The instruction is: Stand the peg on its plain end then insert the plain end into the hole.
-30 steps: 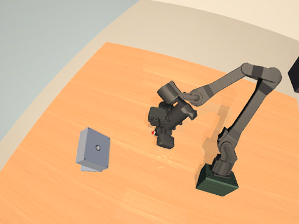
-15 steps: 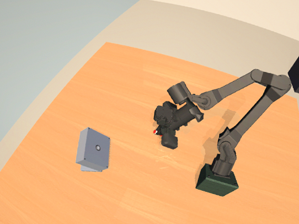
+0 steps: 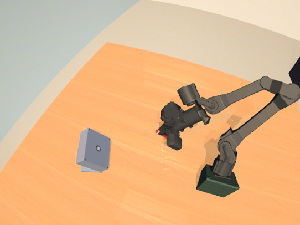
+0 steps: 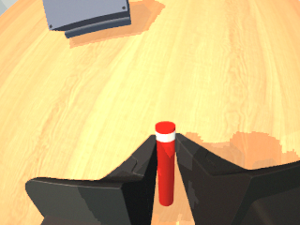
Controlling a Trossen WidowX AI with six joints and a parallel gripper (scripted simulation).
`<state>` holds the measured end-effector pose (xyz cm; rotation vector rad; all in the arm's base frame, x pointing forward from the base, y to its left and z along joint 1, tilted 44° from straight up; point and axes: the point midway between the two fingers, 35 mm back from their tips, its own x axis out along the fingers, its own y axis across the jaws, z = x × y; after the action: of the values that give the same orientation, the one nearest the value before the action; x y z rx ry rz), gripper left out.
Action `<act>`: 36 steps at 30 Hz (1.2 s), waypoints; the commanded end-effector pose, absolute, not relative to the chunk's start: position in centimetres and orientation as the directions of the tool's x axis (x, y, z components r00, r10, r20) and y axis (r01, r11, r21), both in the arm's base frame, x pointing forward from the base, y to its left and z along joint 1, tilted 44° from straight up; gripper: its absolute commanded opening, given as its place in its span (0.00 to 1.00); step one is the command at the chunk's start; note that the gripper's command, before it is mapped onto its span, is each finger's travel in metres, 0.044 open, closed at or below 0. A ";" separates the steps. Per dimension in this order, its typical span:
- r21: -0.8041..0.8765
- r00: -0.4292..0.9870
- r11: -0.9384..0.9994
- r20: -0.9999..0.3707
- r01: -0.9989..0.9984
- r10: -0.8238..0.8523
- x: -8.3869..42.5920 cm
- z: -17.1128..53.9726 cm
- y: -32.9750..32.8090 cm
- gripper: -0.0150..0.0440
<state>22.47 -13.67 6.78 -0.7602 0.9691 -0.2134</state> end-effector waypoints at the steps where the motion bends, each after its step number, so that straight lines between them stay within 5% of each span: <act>1: -0.668 0.593 0.726 -0.654 -0.163 -0.468 22.2 6.8 -13.6 0.34; 36: -0.670 0.801 0.723 -0.520 -0.167 -0.297 19.9 7.6 -13.4 0.34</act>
<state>20.13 -13.47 7.56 -0.7701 0.6771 -0.0876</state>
